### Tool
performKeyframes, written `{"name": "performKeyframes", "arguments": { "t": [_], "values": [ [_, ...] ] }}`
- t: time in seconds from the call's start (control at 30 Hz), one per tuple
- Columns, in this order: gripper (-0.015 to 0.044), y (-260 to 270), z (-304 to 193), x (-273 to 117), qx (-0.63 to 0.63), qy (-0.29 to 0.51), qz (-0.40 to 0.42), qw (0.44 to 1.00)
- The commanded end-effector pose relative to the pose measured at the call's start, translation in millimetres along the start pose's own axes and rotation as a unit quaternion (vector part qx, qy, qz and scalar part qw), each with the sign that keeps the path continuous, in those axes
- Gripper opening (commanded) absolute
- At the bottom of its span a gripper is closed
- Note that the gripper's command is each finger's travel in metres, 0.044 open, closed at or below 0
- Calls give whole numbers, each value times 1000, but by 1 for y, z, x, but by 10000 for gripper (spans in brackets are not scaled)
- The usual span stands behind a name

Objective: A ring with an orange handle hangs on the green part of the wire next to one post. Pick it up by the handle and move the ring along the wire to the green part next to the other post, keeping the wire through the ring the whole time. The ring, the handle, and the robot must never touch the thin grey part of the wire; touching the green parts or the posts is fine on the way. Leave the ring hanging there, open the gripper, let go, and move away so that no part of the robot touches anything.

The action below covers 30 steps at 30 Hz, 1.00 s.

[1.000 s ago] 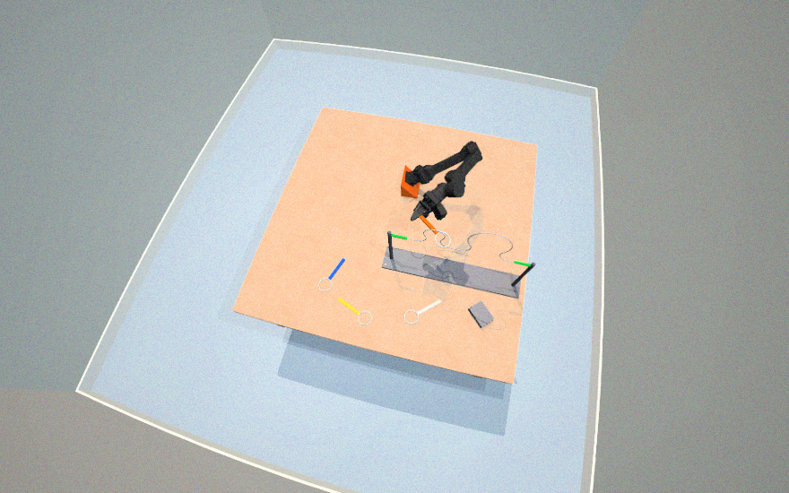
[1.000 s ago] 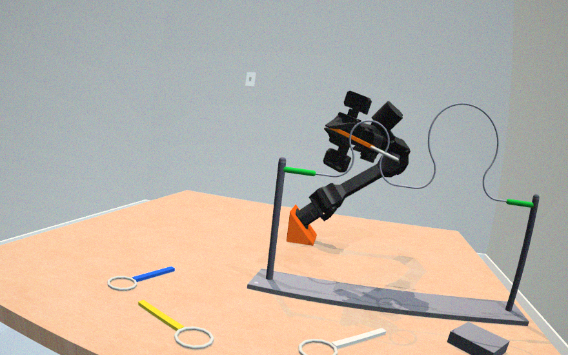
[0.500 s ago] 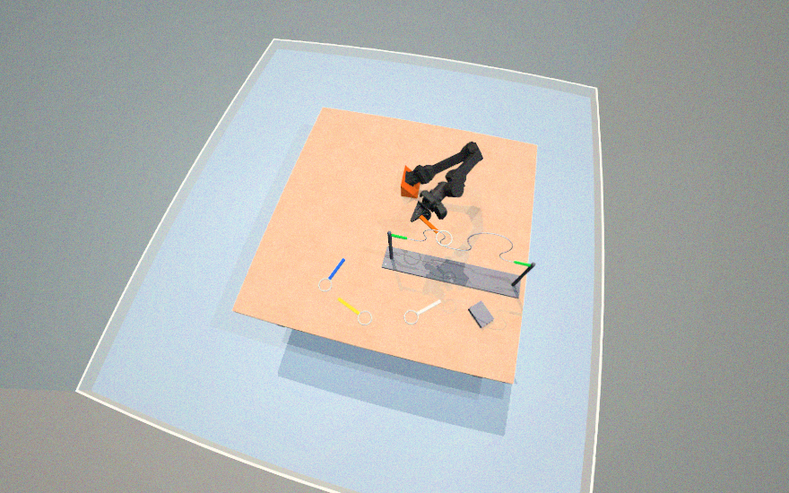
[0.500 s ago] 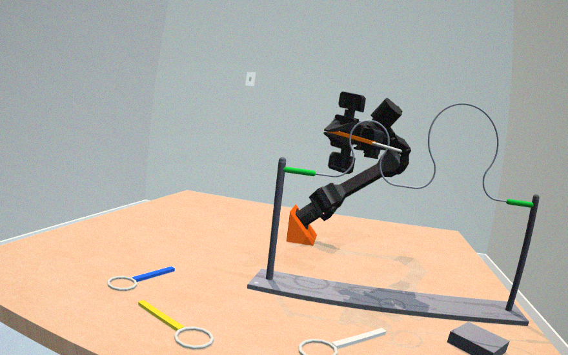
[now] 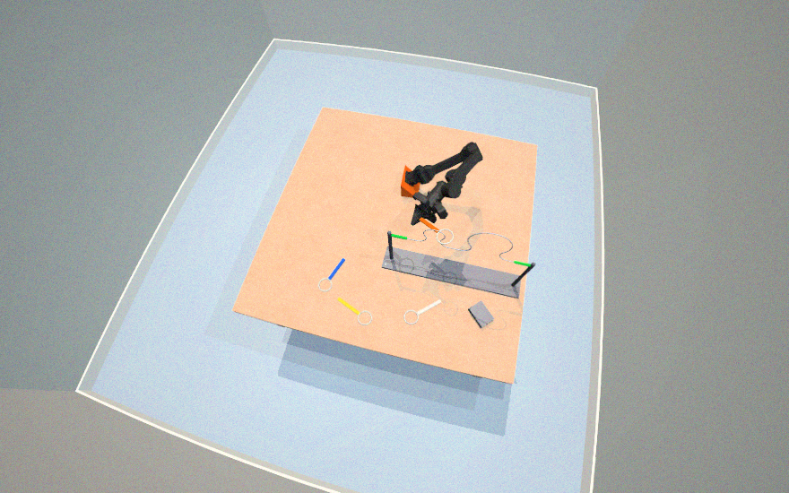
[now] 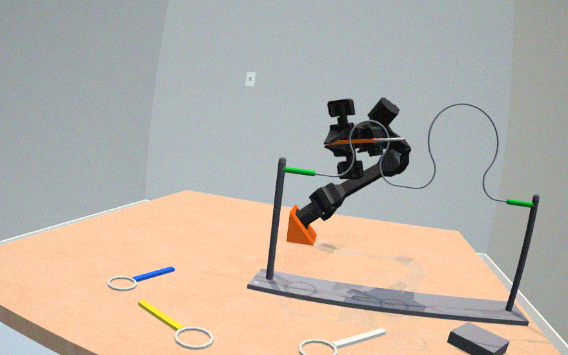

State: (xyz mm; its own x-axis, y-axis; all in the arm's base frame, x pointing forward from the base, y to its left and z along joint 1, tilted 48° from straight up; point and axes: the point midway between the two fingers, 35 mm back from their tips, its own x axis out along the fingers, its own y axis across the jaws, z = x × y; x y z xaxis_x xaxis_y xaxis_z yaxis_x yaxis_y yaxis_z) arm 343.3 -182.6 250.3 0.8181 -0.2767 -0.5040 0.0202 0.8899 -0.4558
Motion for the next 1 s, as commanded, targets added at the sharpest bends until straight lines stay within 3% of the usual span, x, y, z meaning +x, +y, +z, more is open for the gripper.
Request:
{"name": "performKeyframes", "arguments": {
  "t": [0.0, 0.97],
  "values": [
    [-150, 7, 1, 1, 38, -5, 21, 999],
    [-150, 58, 21, -4, 338, -42, 189, 921]
  ]
}}
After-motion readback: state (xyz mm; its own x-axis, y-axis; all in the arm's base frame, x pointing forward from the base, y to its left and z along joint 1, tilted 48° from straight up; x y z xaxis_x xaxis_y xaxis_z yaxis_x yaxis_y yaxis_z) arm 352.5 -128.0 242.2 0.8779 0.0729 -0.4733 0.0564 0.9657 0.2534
